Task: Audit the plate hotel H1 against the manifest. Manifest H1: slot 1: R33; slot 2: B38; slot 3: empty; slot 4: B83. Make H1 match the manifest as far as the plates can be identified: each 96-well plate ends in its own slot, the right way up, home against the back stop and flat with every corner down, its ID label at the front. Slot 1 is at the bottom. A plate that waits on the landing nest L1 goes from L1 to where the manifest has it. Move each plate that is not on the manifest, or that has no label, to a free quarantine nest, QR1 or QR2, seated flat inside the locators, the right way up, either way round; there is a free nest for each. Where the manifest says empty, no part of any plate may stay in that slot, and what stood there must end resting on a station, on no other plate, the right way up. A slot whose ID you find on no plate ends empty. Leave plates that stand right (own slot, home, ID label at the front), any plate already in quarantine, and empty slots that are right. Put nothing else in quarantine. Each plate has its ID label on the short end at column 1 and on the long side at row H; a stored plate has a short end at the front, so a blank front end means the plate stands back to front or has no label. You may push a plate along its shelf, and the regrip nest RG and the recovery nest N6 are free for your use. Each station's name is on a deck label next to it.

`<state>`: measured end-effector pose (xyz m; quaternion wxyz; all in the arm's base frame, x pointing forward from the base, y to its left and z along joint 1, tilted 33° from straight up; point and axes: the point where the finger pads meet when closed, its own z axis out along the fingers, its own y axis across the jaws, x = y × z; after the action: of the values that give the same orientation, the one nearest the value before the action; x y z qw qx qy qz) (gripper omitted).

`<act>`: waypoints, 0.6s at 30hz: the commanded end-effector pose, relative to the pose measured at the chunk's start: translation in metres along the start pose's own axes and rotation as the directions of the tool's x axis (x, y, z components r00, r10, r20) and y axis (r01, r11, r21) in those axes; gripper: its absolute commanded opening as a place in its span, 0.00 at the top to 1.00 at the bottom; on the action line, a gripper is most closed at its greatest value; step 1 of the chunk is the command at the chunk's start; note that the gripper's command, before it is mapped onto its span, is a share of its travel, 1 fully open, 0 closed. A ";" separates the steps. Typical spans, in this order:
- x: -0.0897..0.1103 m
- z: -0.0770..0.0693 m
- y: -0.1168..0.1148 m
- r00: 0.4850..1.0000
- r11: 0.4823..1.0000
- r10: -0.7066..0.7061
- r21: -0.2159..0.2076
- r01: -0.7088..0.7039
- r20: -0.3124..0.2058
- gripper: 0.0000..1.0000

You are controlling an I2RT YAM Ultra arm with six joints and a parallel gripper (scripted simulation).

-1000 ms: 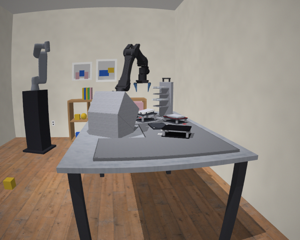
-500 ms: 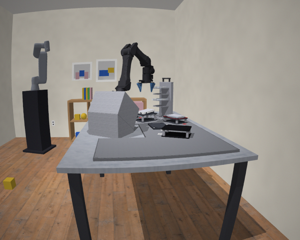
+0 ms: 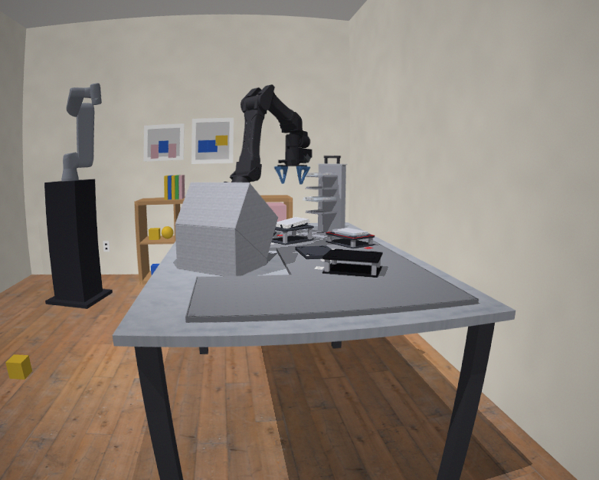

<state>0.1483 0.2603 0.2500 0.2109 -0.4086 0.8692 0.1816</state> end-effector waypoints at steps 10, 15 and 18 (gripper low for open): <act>0.001 0.026 0.002 0.993 0.993 0.117 -0.001 -0.117 0.001 0.00; 0.002 0.040 0.002 0.993 0.993 0.117 -0.001 -0.117 0.001 0.00; -0.001 0.038 0.002 0.993 0.993 0.116 -0.008 -0.116 0.029 0.00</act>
<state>0.1526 0.2734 0.2126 0.1886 -0.3581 0.8949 0.1878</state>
